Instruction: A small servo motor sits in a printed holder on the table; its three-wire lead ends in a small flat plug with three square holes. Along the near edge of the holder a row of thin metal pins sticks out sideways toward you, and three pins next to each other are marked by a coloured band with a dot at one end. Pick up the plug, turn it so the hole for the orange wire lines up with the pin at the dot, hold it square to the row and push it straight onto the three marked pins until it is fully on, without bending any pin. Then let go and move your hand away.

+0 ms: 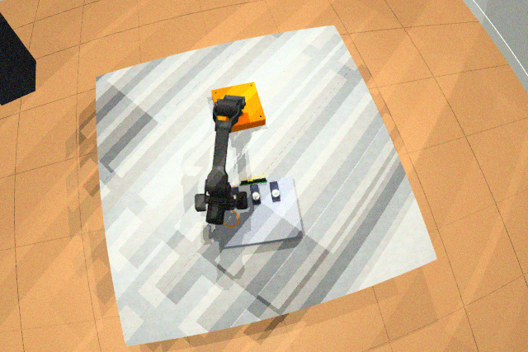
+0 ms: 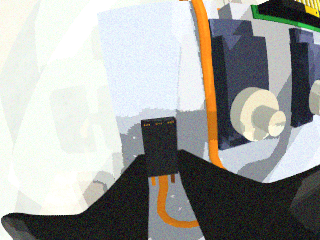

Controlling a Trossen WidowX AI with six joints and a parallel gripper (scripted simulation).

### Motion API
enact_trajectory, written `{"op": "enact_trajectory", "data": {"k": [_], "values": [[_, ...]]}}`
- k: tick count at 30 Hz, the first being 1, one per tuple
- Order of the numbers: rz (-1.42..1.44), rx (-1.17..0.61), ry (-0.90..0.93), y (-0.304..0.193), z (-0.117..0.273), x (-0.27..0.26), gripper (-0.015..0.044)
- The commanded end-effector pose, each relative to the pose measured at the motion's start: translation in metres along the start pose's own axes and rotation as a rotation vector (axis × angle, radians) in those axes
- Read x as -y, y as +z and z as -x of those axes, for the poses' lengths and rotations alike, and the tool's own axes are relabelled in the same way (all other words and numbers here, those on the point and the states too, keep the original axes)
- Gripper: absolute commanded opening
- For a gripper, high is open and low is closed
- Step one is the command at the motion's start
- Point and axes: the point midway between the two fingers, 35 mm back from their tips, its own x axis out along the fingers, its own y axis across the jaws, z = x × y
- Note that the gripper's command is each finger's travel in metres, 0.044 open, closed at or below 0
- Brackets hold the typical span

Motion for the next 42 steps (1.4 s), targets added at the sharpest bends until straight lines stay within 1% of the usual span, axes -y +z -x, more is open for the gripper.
{"op": "enact_trajectory", "data": {"k": [1, 7, 14, 42], "values": [[-0.002, -0.013, -0.003, -0.003, 0.021, 0.0, 0.0], [-0.002, -0.013, -0.003, -0.002, 0.053, 0.0, 0.0], [0.055, -0.013, -0.002, 0.001, 0.055, 0.003, 0.0], [1.017, -0.011, -0.002, 0.047, 0.066, 0.045, 0.0]]}}
